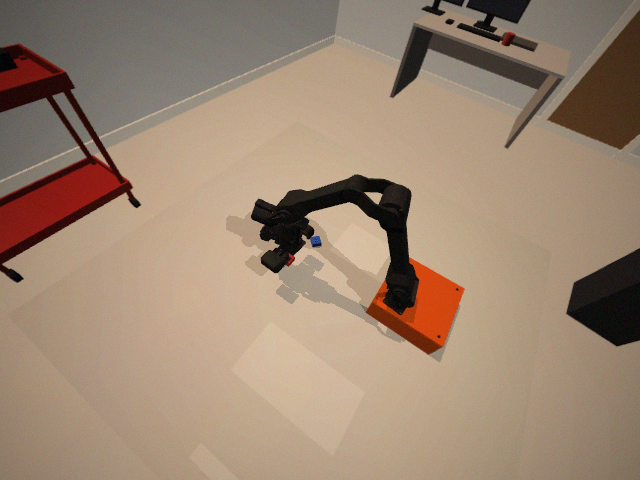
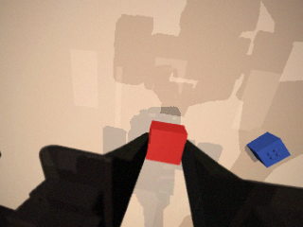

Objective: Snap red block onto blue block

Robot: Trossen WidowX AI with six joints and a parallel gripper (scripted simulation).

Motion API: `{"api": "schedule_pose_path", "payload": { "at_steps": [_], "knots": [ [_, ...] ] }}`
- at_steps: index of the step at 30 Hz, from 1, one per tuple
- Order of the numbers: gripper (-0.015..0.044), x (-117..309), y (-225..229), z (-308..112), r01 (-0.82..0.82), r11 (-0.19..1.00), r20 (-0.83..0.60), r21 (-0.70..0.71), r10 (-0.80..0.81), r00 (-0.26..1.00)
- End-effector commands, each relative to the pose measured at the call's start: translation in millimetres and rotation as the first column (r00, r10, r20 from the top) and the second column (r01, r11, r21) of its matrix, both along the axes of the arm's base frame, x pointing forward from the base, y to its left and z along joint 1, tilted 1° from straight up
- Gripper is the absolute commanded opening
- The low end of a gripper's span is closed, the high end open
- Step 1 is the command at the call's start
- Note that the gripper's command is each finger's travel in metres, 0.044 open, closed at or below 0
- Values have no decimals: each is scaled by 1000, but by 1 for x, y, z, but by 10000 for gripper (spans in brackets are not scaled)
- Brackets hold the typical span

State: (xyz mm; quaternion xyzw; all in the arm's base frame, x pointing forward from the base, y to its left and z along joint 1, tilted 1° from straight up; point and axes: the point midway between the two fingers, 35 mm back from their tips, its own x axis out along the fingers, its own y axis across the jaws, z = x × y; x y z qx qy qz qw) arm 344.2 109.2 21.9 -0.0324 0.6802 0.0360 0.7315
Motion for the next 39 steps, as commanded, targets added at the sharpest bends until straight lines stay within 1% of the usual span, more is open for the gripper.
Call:
{"api": "schedule_pose_path", "payload": {
  "at_steps": [1, 11, 14, 17, 27, 39],
  "knots": [
    [0, -1, 1, 18, 8, 1000, -1, 5, -8, 1000],
    [0, -10, 0, 65, 25, 1000, -12, 1, -25, 1000],
    [0, -12, 0, 72, 28, 1000, -13, 0, -28, 1000],
    [0, -11, -3, 71, 41, 999, -13, 1, -41, 999],
    [0, 0, -48, 52, 239, 971, -15, 8, -239, 971],
    [0, 3, -103, 30, 472, 881, -18, 17, -472, 882]
  ]
}}
